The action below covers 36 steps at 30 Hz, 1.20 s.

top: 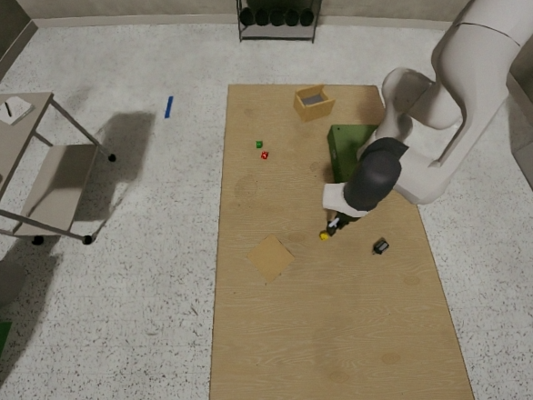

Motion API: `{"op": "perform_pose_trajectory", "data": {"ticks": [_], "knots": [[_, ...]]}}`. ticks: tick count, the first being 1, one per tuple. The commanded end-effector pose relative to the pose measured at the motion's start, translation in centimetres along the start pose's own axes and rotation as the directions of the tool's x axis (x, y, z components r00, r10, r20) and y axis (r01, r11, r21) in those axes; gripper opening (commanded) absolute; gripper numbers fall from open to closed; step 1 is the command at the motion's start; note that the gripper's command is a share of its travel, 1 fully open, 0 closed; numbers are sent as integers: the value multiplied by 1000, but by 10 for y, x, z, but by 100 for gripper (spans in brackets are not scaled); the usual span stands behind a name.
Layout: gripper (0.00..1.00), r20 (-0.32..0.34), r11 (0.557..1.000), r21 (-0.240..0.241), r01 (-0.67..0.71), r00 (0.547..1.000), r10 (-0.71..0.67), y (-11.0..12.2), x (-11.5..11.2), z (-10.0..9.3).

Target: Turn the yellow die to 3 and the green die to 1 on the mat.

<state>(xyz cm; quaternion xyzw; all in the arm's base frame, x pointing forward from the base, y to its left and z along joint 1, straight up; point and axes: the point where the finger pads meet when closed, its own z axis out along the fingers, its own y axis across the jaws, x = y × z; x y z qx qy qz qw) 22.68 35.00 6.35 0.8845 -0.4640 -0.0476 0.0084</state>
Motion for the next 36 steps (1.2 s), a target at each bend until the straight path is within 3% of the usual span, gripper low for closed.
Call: {"op": "perform_pose_trajectory", "data": {"ticks": [1,3,4,17,19,28,36], "knots": [[32,-61,988,63,-143,987,147,-9,-6,-6],[32,-63,987,69,-143,987,148,-10,-7,-7],[100,-63,987,69,-143,987,148,-10,-7,-7],[100,-61,982,71,-176,982,181,-10,-7,-6],[100,-54,960,77,-271,960,275,-10,-5,-4],[100,-46,921,83,-380,922,384,-10,-4,-1],[100,-33,852,89,-516,853,520,-10,-3,2]]}}
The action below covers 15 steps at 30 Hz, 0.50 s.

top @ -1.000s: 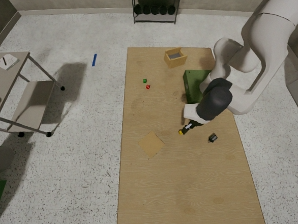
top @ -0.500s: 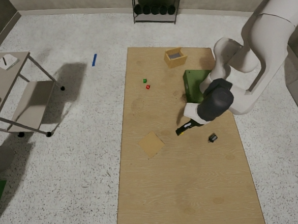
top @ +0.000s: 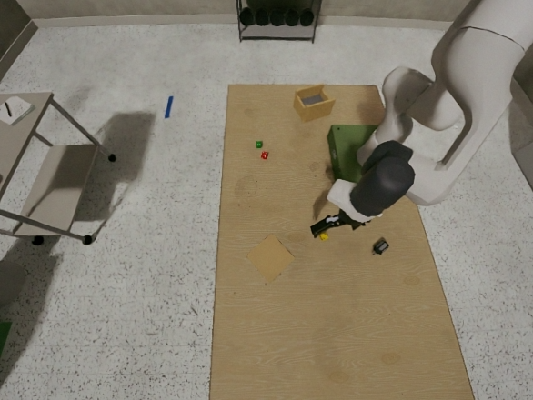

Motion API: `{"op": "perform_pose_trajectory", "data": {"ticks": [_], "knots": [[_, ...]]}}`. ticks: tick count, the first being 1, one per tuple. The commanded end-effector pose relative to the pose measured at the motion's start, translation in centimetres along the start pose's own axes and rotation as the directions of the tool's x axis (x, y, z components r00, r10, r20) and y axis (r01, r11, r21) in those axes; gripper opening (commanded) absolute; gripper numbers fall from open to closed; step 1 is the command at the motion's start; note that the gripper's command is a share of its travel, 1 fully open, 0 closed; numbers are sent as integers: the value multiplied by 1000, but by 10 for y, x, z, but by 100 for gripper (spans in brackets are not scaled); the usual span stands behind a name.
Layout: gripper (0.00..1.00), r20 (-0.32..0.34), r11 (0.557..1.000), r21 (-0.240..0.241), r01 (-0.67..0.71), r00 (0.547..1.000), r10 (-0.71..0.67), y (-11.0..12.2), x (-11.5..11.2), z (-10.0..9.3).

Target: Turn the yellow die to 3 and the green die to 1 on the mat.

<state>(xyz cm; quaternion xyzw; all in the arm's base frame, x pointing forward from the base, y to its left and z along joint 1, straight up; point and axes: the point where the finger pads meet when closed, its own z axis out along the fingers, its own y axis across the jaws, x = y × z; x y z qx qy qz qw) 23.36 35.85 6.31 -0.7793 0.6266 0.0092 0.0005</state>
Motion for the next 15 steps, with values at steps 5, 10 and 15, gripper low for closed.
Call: {"op": "perform_pose_trajectory", "data": {"ticks": [5,10,15], "knots": [[100,-11,972,13,-233,972,233,0,1,4],[100,-10,954,14,-299,954,299,0,2,5],[100,-9,925,15,-379,925,379,0,2,7]]}}
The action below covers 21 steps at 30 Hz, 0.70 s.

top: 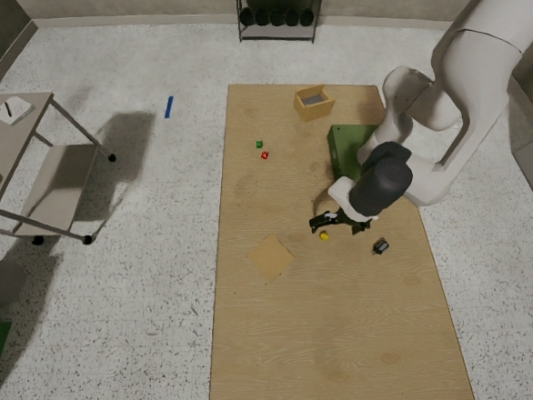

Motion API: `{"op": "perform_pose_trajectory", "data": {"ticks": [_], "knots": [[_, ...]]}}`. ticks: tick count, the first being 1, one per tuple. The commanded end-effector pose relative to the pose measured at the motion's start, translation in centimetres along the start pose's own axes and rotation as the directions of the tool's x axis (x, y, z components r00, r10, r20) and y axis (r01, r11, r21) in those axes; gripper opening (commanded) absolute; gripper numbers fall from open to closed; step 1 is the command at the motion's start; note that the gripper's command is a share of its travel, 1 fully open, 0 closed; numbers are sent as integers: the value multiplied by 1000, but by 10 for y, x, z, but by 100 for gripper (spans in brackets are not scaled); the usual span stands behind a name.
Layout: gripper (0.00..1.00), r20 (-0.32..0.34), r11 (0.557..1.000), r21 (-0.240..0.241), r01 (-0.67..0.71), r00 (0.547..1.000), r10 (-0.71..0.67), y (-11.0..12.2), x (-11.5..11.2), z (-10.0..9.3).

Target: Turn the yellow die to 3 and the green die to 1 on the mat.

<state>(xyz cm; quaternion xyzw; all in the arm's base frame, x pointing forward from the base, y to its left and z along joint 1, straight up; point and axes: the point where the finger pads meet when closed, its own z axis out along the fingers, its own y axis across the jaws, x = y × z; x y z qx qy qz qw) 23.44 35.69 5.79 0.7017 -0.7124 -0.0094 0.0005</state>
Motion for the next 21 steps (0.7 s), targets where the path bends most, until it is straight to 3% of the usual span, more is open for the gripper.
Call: {"op": "perform_pose_trajectory", "data": {"ticks": [1,11,21], "knots": [[100,-9,985,15,-172,985,172,0,1,2],[100,-8,955,16,-295,955,295,0,2,5],[100,-4,885,17,-465,885,465,-1,3,9]]}}
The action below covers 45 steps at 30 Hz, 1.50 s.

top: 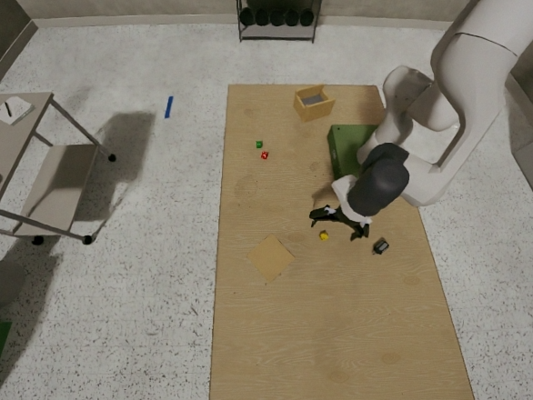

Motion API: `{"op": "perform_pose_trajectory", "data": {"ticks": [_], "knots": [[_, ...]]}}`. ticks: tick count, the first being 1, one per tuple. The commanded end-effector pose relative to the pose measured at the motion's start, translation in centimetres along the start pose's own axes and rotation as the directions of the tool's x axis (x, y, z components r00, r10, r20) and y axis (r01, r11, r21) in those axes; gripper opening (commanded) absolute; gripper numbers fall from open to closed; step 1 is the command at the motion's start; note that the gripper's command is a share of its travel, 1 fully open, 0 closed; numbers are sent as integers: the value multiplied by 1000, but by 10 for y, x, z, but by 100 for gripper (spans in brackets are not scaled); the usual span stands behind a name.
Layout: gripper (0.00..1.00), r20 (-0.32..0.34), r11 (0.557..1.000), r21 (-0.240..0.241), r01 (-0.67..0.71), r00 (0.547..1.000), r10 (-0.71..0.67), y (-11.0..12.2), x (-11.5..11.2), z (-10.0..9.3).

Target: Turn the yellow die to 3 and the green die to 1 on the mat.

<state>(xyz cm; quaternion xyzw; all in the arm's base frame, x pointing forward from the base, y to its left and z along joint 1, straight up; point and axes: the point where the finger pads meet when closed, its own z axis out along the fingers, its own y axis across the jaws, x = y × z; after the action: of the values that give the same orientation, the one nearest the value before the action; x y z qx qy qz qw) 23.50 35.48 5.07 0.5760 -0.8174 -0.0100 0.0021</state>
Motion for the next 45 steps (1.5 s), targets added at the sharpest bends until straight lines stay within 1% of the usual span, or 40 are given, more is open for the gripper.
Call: {"op": "perform_pose_trajectory", "data": {"ticks": [1,5,7,8,17,22,24,26,35,38,41,42,43,45], "knots": [[100,-5,985,19,-171,985,171,0,1,2],[100,-3,972,19,-234,972,234,0,1,4],[100,-3,972,19,-234,972,234,0,1,4],[100,-2,961,19,-277,961,277,-1,1,5],[100,0,915,19,-403,915,403,-1,2,7],[100,2,876,18,-482,876,482,-1,2,9],[100,2,876,18,-482,876,482,-1,2,9],[100,3,846,17,-532,847,532,-1,3,10],[100,5,764,16,-645,764,645,-2,3,13],[100,6,729,15,-684,729,684,-2,4,14],[100,6,725,15,-689,725,689,-2,4,14],[100,7,697,14,-717,697,717,-2,4,15],[100,7,680,14,-733,680,733,-2,4,16],[100,7,672,14,-740,672,740,-2,4,16]]}}
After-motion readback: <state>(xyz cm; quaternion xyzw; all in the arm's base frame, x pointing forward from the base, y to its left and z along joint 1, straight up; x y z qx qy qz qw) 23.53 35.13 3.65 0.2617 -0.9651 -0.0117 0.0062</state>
